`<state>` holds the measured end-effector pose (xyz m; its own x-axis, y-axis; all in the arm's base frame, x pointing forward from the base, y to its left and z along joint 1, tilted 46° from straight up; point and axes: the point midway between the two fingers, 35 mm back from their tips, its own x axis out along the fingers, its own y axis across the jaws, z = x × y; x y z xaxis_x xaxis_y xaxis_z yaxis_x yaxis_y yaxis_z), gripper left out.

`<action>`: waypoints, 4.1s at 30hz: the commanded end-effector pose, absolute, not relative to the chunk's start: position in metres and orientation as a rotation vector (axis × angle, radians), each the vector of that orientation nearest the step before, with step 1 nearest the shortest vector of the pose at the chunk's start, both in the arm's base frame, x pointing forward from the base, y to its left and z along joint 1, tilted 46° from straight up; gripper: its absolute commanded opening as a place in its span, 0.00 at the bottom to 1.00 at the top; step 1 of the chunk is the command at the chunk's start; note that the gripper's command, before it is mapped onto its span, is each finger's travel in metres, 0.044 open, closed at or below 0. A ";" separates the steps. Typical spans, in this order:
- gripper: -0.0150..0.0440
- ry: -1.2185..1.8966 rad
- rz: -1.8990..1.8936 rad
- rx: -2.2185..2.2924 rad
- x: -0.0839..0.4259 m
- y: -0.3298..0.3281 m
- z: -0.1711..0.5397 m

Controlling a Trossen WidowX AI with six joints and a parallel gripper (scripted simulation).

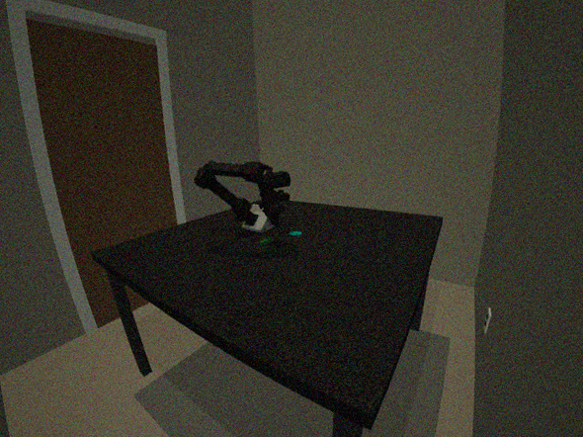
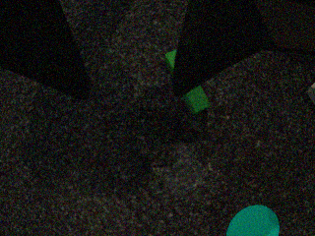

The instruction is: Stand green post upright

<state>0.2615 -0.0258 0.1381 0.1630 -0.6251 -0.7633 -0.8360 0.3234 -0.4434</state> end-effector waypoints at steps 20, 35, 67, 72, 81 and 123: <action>0.65 1.727 0.438 -1.622 0.220 -0.013 0.117; 0.47 1.755 0.536 -1.656 0.216 -0.068 0.069; 0.29 1.731 0.551 -1.655 0.222 -0.014 0.117; 0.29 1.730 0.549 -1.657 0.220 -0.003 0.128; 0.29 1.731 0.542 -1.663 0.214 0.015 0.149; 0.29 1.741 0.428 -1.560 0.243 0.111 0.084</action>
<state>0.2424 0.1030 0.0896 0.0210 -0.7064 -0.7075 -0.9562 0.1923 -0.2205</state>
